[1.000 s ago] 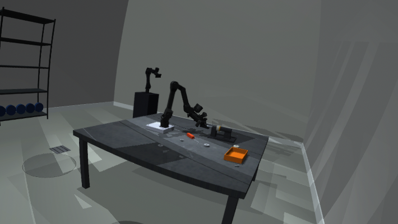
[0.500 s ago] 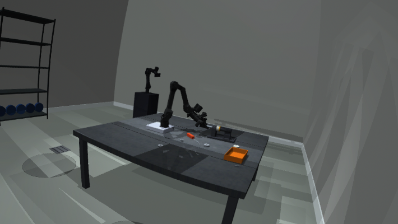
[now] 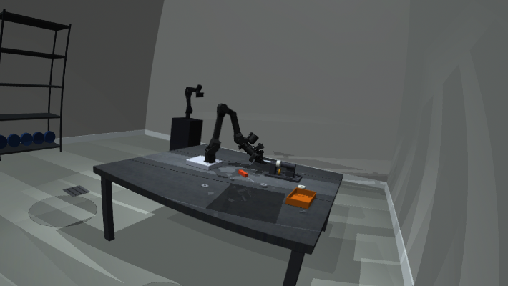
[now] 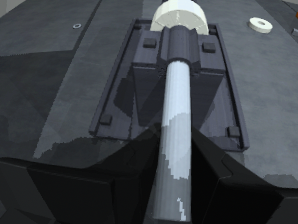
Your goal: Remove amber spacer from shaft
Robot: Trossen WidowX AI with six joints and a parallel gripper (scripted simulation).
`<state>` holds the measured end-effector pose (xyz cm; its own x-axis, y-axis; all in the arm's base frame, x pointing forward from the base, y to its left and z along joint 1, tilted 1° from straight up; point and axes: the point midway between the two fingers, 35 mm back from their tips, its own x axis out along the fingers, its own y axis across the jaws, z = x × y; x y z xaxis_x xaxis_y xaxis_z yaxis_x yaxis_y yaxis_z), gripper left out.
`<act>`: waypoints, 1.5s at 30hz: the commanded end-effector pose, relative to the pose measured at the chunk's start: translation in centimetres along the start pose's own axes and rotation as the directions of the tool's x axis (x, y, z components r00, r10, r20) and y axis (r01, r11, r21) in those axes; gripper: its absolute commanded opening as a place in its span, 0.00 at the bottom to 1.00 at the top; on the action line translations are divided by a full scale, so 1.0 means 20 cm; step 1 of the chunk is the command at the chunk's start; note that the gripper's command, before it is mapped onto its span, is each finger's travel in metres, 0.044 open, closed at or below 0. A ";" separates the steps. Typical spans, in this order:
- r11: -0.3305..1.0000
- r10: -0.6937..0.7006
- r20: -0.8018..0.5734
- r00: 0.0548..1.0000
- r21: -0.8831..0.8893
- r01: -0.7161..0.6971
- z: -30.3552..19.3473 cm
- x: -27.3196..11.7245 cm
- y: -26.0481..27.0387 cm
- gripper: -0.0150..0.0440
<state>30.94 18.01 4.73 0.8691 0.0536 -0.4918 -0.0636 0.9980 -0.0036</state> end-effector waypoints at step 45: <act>1.000 -0.003 0.000 1.000 0.002 0.003 0.01 0.02 0.00 0.25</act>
<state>31.12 18.03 4.70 0.8687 0.0507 -0.4927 -0.0603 0.9982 -0.0037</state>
